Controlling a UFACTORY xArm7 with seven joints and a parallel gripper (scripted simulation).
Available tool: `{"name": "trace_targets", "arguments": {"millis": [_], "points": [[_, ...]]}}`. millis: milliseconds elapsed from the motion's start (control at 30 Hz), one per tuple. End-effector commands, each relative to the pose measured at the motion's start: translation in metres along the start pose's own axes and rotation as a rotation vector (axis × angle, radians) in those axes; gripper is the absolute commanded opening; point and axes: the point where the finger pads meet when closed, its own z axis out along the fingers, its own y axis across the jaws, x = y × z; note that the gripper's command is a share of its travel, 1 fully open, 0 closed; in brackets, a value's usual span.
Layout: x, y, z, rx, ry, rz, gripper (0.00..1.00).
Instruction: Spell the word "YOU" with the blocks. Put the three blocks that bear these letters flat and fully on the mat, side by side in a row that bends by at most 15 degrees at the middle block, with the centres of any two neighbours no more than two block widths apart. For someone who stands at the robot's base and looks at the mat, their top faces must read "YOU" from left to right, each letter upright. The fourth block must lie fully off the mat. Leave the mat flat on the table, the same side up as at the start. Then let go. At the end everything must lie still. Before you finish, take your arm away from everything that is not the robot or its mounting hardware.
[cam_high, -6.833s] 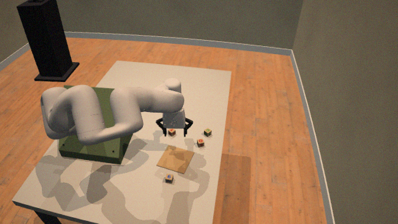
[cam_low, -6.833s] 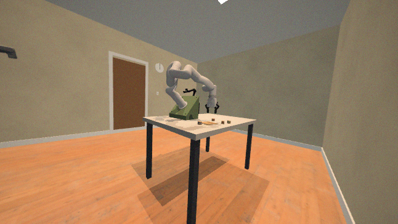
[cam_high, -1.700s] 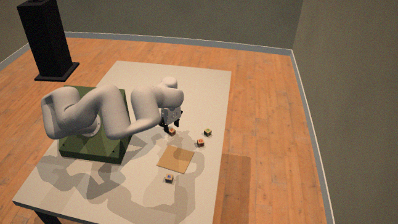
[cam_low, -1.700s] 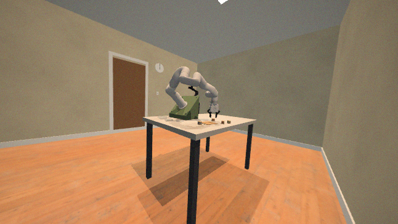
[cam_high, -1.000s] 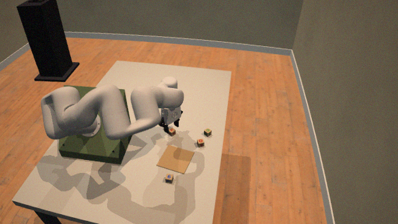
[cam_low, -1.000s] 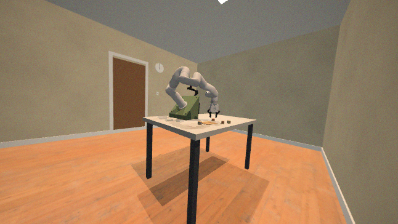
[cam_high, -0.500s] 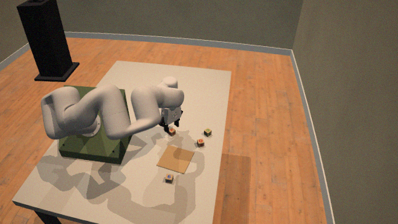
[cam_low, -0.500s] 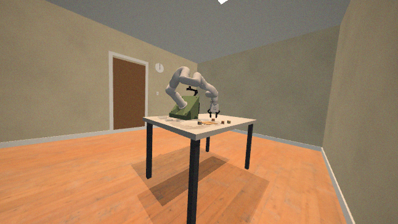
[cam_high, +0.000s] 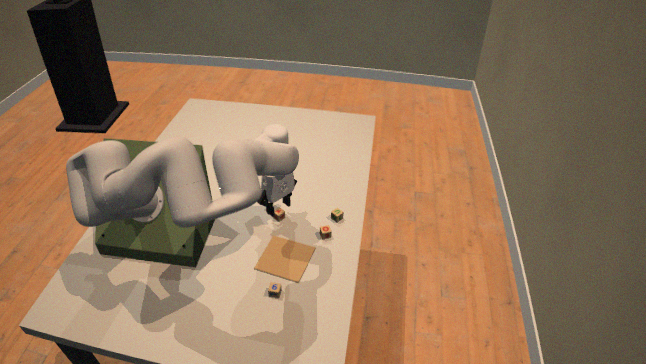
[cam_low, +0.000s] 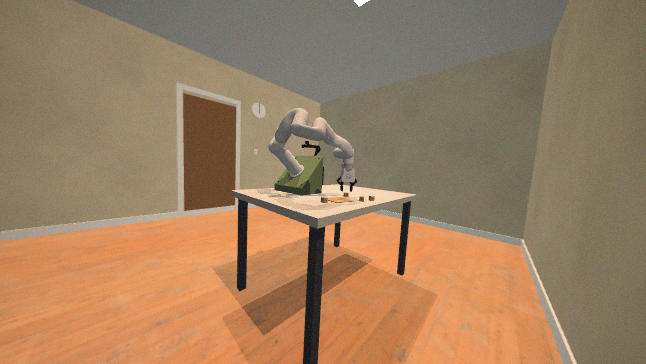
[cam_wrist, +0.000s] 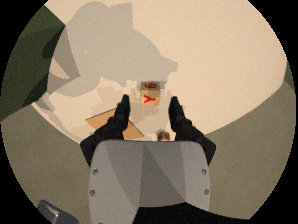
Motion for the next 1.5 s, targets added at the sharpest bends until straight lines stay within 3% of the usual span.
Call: {"name": "trace_targets", "arguments": {"millis": [0,667,1467], "points": [[0.000,0.002,-0.002,-0.005,0.000,0.000,0.69],[0.000,0.002,0.000,-0.005,0.000,0.000,0.69],[0.000,0.002,0.032,-0.005,0.000,0.000,0.69]]}}
